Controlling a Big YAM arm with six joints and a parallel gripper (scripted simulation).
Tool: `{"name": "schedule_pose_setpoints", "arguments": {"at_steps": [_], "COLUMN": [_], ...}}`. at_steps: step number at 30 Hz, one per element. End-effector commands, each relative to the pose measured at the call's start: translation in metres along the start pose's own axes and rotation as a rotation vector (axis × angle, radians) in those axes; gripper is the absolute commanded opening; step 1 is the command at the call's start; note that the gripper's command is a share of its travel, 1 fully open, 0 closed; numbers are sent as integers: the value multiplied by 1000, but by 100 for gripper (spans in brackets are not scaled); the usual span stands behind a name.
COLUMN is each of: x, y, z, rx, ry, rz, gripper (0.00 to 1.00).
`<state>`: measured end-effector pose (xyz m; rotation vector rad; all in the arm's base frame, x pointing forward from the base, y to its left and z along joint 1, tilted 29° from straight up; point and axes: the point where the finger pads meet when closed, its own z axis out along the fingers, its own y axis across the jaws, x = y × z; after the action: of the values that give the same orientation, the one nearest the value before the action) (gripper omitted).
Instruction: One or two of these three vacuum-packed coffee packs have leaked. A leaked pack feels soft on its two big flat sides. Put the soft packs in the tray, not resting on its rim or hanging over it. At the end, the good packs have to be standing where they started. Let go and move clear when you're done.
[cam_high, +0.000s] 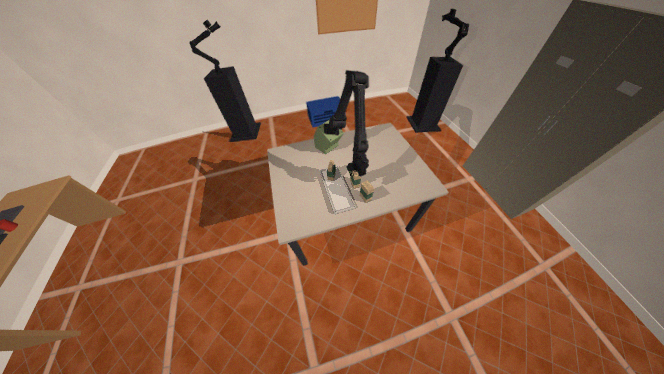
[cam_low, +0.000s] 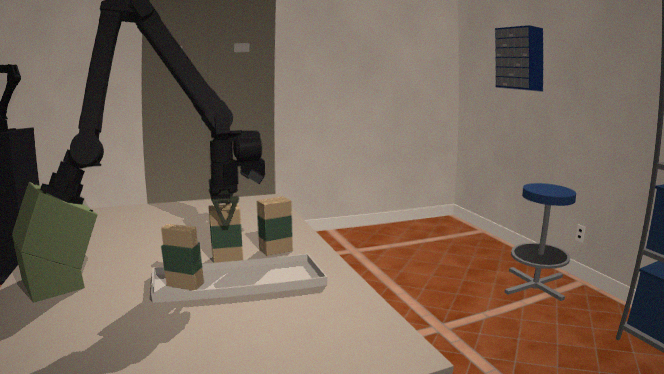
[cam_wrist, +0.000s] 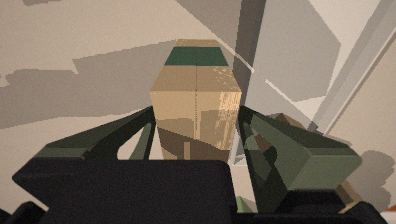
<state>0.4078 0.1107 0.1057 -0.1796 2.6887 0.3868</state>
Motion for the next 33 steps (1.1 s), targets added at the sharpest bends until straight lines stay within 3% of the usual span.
{"name": "schedule_pose_setpoints", "arguments": {"at_steps": [1,29,30,33], "x": [-8,-8,-8,-8], "y": [5,5,5,5], "z": [-4,-4,-4,-4], "rx": [-4,-4,-4,-4], "ry": [-21,-21,-21,-21], "rz": [2,2,2,3], "gripper": [77,77,24,24]}}
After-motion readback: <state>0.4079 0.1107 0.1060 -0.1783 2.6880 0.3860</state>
